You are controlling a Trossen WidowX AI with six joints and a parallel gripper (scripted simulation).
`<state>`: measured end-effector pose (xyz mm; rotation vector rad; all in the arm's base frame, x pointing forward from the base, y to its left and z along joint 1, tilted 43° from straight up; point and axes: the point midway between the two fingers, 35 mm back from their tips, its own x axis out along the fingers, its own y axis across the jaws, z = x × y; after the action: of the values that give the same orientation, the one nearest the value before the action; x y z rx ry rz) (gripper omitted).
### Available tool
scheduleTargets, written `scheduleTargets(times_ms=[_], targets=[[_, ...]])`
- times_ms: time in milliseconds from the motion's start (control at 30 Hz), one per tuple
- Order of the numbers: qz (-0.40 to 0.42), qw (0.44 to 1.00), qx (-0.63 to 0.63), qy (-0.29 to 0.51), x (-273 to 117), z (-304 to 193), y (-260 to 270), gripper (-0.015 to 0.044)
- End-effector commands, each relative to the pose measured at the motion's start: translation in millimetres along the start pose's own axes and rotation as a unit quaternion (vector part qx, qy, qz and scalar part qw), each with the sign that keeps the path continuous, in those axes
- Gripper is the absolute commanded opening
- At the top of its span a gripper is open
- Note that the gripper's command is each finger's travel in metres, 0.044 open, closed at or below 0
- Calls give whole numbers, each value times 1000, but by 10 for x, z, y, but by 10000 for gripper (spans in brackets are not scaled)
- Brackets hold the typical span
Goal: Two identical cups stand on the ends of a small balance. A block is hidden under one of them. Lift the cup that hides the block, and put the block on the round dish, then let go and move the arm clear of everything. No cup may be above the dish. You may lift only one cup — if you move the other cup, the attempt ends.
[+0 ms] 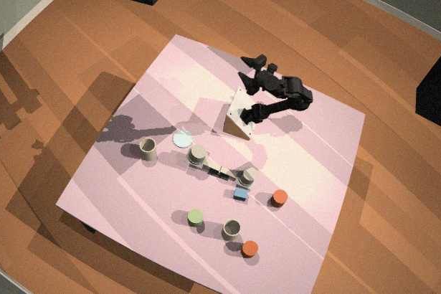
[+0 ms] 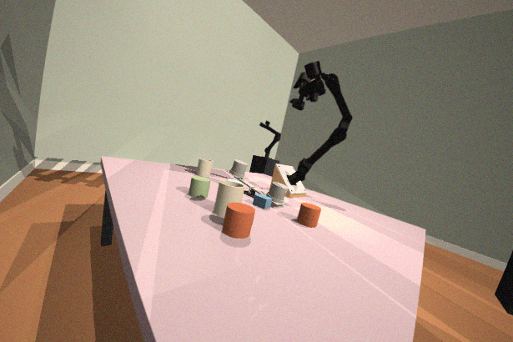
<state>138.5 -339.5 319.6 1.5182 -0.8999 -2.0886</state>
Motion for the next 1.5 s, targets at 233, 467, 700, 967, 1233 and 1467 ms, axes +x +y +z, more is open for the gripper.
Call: scheduleTargets(times_ms=[233, 467, 700, 967, 1233, 1467], targets=[[-42, 994, -101, 24, 113, -74, -195, 440], [-83, 973, -207, 58, 218, -144, -415, 440], [-119, 938, -308, 101, 306, -205, -644, 440], [-150, 884, -414, 159, 382, -262, -913, 440], [-170, 813, -509, 227, 433, -308, -1191, 440], [-175, 740, -580, 293, 453, -339, -1433, 440]])
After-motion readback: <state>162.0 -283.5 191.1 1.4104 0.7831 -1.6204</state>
